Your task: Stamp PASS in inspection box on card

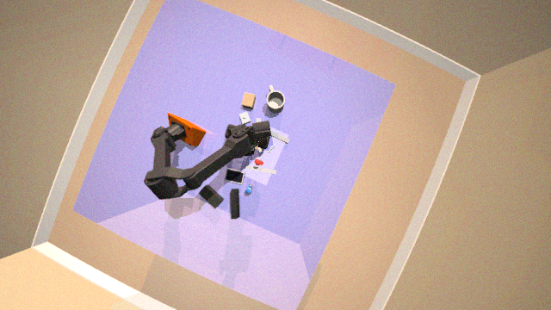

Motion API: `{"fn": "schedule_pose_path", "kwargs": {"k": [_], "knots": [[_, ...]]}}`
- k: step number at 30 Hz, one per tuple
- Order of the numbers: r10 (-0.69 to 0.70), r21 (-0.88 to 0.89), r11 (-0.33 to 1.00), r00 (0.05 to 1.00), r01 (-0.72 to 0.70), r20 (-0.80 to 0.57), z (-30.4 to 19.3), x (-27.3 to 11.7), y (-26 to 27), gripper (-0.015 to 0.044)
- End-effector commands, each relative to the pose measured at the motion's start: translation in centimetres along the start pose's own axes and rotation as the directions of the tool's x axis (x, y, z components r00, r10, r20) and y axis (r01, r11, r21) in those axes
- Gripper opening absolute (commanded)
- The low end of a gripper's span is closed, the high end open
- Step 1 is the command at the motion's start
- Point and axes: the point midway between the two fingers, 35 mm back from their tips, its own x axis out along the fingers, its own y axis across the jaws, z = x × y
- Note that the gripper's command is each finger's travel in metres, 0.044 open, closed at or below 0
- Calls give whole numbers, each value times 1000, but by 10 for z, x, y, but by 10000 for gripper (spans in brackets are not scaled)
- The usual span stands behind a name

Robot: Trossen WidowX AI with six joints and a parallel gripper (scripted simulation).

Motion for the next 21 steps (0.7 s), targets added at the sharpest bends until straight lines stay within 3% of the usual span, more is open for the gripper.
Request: {"fn": "schedule_pose_path", "kwargs": {"k": [1, 21], "knots": [[-2, 1, 1000, 1000, 2, 4, 1, 3, 0, 0], [-1, 1, 1000, 1000, 1, 3, 1, -7, 0, 0]]}}
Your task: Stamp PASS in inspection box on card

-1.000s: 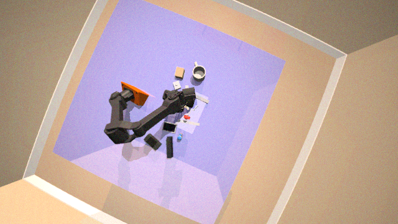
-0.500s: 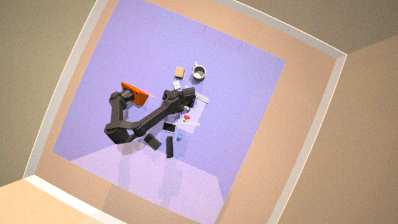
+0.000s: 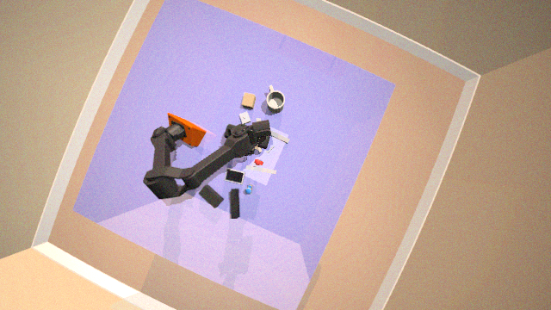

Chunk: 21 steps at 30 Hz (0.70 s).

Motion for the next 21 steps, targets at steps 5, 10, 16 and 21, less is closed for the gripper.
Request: {"fn": "schedule_pose_path", "kwargs": {"k": [5, 10, 16, 21], "knots": [[0, 6, 1000, 1000, 0, -4, 0, -4, 1, 0], [0, 5, 1000, 1000, 0, -5, 0, -12, 1, 0], [1, 5, 1000, 1000, -1, -5, 0, -22, 2, 0], [1, 5, 1000, 1000, -1, -6, 0, -29, 2, 0]]}}
